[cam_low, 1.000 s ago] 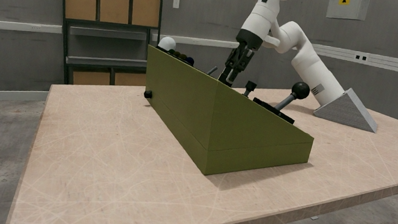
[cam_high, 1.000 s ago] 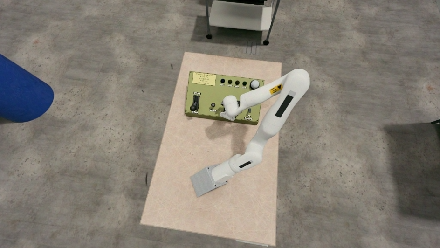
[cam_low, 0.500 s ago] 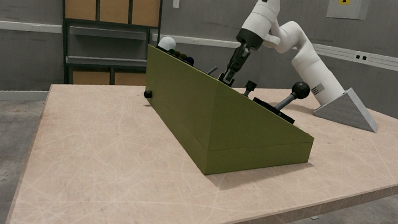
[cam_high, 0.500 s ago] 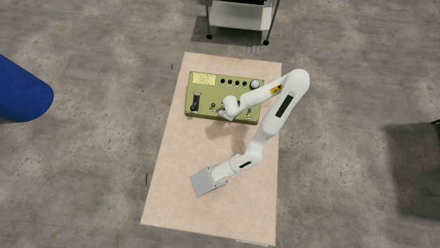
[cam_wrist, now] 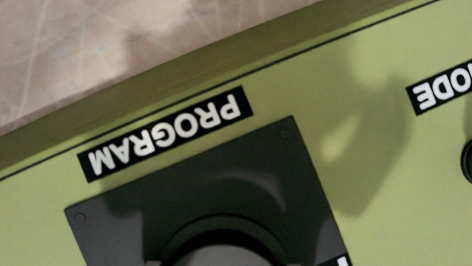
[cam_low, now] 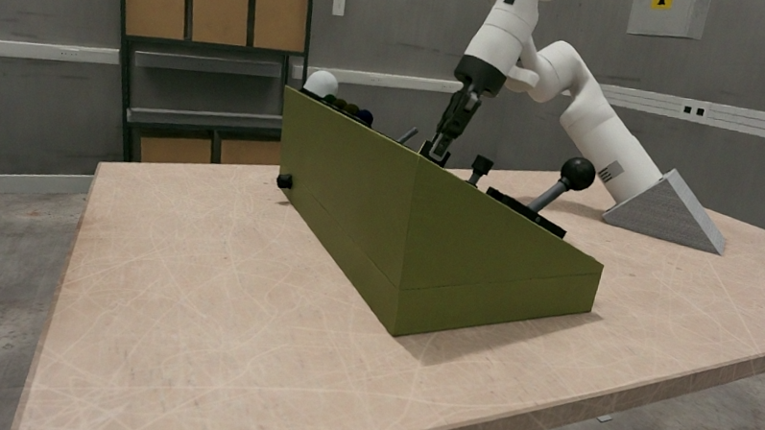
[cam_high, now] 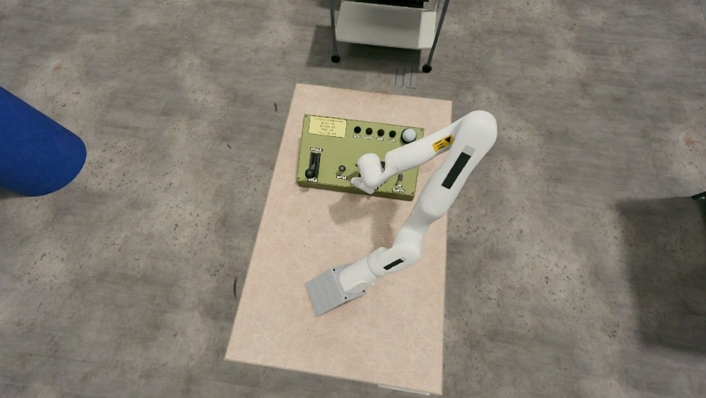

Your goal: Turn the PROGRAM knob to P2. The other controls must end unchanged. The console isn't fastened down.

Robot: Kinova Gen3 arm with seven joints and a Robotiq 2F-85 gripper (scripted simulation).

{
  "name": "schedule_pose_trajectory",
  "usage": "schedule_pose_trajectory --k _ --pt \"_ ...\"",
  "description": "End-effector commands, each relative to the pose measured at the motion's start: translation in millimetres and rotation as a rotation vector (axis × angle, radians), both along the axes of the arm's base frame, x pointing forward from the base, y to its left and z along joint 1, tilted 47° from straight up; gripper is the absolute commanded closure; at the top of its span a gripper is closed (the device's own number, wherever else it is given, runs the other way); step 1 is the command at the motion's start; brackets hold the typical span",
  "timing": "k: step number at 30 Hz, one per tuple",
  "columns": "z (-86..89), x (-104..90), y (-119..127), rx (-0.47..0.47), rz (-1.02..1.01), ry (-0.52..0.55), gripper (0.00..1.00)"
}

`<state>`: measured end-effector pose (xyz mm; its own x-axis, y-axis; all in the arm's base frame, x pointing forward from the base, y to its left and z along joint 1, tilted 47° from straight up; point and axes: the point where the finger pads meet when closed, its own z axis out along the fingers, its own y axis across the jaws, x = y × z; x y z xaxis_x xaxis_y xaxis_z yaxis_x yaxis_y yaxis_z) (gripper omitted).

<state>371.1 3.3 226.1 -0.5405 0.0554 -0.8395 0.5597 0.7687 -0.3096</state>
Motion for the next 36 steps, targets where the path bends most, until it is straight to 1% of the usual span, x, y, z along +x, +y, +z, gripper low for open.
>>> schedule_pose_trajectory --k 1,22,30,36 --pt "-0.3 1.0 0.5 0.001 0.003 -0.003 0.9" --pt "-0.3 1.0 0.5 -0.01 0.01 0.007 0.9" --pt "-0.3 1.1 0.5 -0.076 0.057 0.074 0.9" --pt "-0.3 1.1 0.6 -0.152 0.111 0.151 0.9"
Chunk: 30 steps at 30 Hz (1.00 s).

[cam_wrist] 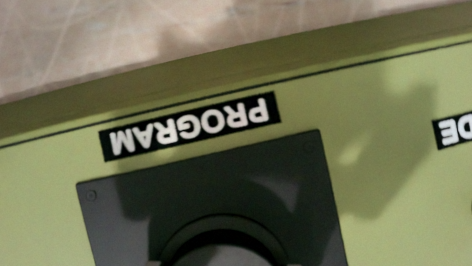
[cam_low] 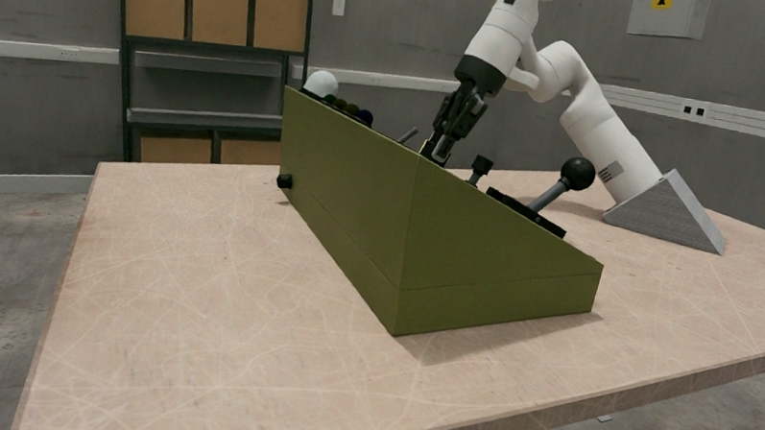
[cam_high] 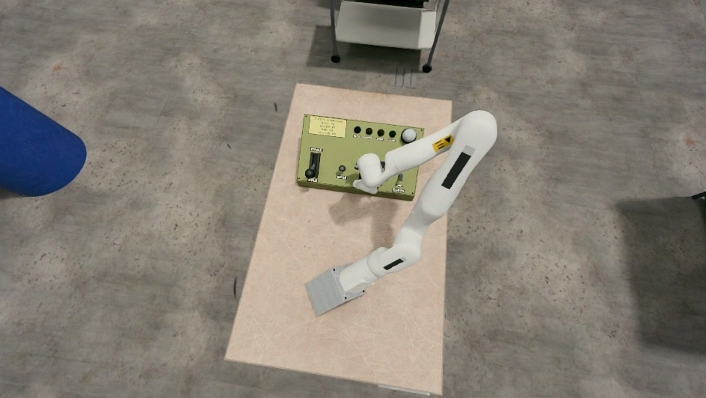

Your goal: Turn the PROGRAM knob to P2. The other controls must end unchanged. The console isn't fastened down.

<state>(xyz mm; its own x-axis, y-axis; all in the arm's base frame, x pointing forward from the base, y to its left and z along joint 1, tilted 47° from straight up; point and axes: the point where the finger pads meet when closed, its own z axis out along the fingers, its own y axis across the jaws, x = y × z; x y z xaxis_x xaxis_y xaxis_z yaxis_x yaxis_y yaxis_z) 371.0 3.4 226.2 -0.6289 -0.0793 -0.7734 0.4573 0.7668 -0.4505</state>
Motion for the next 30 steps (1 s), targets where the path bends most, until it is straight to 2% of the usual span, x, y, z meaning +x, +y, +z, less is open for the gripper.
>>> schedule_pose_trajectory --k 1,17,30 --pt "-0.3 1.2 0.6 -0.042 0.033 0.041 0.9" --pt "-0.1 1.3 0.7 -0.282 0.203 0.283 0.9" --pt "-0.1 1.3 0.7 -0.4 0.287 0.402 0.9"
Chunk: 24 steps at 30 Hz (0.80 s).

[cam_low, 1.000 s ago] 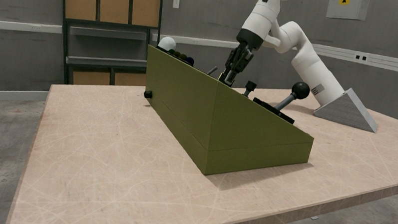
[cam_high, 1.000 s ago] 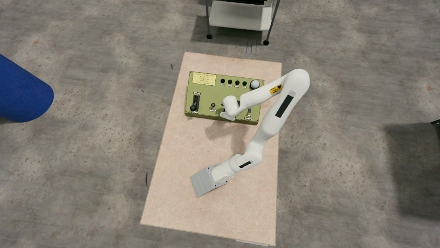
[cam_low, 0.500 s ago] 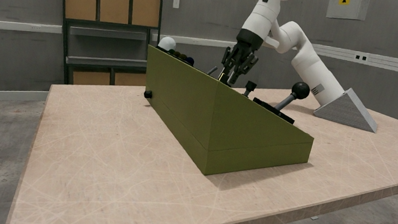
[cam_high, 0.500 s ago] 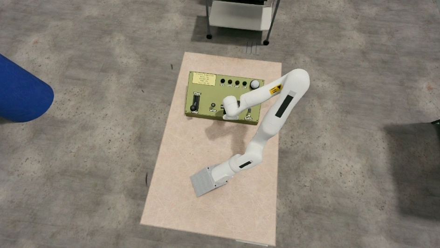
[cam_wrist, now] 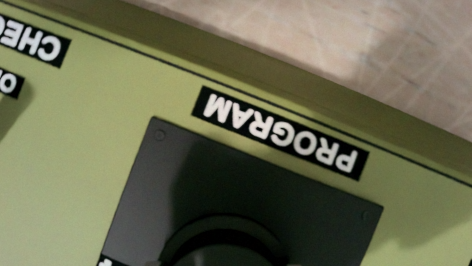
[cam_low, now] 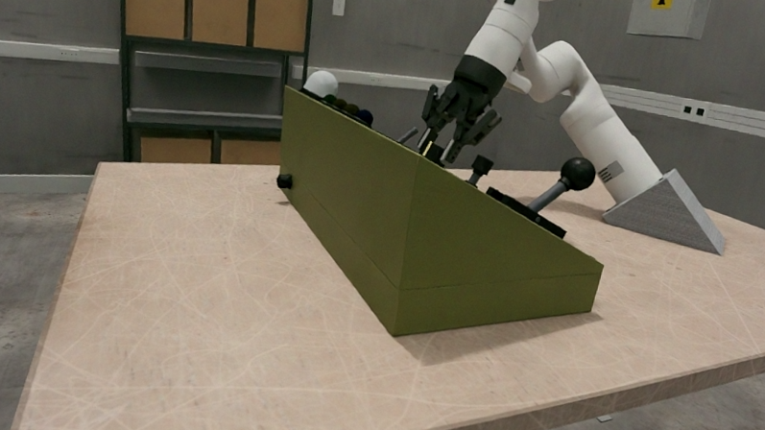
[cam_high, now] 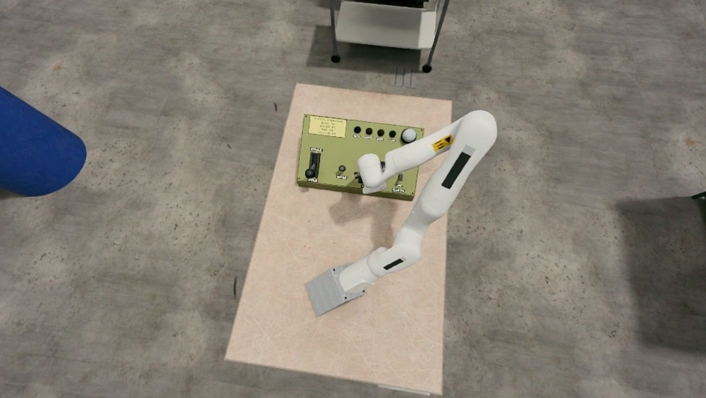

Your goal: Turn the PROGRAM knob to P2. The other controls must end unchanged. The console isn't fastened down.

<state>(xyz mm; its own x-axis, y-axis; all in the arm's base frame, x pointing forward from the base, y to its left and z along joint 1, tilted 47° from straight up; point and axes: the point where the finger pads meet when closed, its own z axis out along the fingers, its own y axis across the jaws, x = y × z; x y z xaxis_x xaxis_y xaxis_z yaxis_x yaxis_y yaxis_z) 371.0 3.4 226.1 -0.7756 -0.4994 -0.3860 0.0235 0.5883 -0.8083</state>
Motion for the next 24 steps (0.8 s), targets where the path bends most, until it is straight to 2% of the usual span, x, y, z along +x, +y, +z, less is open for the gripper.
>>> schedule_pose_trajectory --k 1,24 --pt "0.0 1.3 0.7 -0.028 0.022 0.029 0.9" --pt "0.0 1.3 0.7 -0.038 0.029 0.039 0.9"
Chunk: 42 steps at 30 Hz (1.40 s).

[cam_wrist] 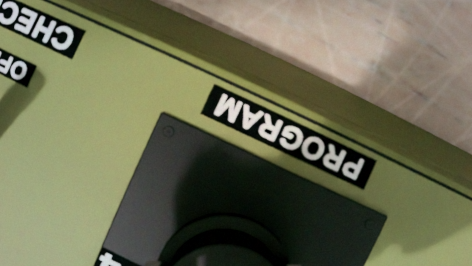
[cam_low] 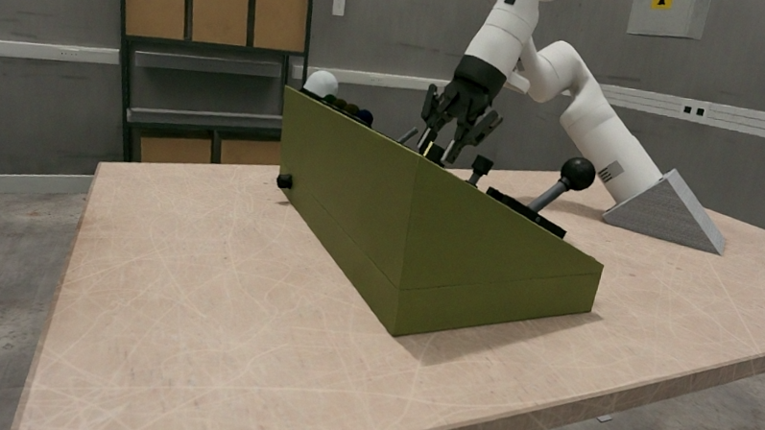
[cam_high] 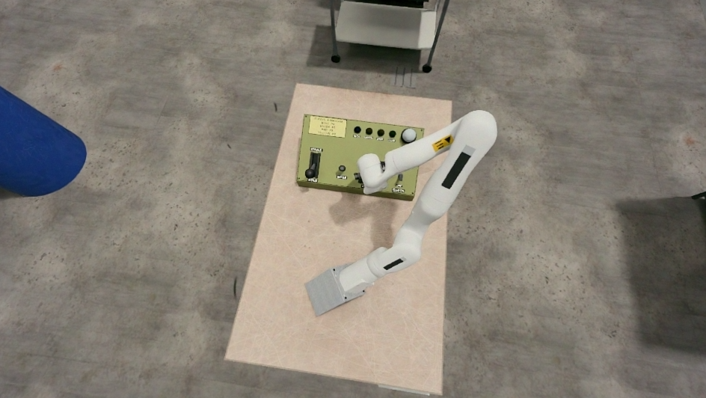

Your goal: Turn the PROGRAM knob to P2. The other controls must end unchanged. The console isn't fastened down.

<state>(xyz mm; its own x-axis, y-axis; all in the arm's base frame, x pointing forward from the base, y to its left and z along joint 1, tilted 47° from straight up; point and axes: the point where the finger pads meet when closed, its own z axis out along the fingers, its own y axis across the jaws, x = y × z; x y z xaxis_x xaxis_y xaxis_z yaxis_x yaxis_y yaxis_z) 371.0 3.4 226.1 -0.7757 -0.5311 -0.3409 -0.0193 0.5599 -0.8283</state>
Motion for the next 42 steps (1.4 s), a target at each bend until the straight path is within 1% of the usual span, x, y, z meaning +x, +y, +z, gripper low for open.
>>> schedule_pose_trajectory --k 1,23,24,42 --pt "0.0 1.3 0.7 -0.003 0.004 0.004 0.9" --pt "0.0 1.3 0.7 -0.003 0.004 0.004 0.9" --pt "0.0 1.3 0.7 -0.003 0.004 0.004 0.23" --pt "0.0 1.3 0.7 -0.003 0.004 0.004 0.23"
